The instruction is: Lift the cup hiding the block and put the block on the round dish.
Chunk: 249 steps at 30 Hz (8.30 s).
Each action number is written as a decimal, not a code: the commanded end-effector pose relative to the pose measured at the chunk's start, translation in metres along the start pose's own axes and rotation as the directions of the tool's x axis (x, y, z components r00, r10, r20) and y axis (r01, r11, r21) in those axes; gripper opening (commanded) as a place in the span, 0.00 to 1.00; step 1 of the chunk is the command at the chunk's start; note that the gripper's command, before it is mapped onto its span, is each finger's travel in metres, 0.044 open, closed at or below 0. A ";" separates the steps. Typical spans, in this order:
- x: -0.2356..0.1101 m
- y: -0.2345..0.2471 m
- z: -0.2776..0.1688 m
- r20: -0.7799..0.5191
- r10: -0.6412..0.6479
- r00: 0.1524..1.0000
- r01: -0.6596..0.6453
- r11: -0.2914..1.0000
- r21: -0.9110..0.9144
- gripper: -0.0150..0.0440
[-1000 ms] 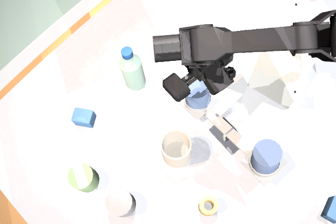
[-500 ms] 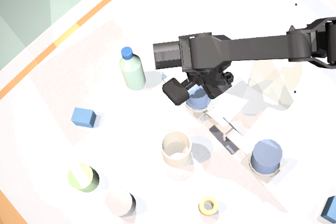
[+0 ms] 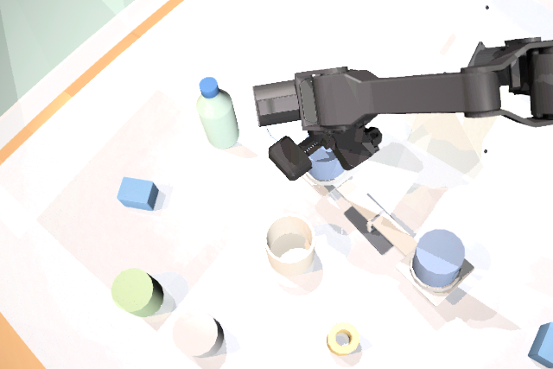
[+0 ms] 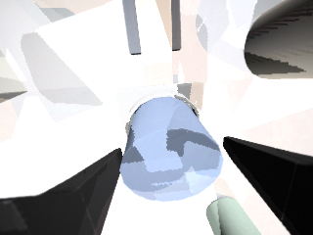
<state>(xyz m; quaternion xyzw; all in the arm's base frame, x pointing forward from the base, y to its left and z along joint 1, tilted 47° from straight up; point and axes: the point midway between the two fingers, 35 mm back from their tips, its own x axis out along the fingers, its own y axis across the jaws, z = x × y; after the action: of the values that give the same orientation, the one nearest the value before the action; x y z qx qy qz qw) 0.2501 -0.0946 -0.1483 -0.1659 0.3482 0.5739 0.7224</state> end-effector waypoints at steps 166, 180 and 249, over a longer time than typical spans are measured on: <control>-0.106 0.005 -0.001 0.015 0.016 1.000 -0.016 1.000 0.023 0.25; -0.106 0.005 -0.001 0.015 0.016 1.000 -0.016 1.000 0.023 0.25; -0.002 0.120 -0.174 -0.007 0.010 1.000 -0.010 1.000 0.017 0.25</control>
<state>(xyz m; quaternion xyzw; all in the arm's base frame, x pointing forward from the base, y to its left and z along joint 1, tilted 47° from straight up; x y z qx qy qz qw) 0.0837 -0.1818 -0.2425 -0.1616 0.3588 0.5709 0.7205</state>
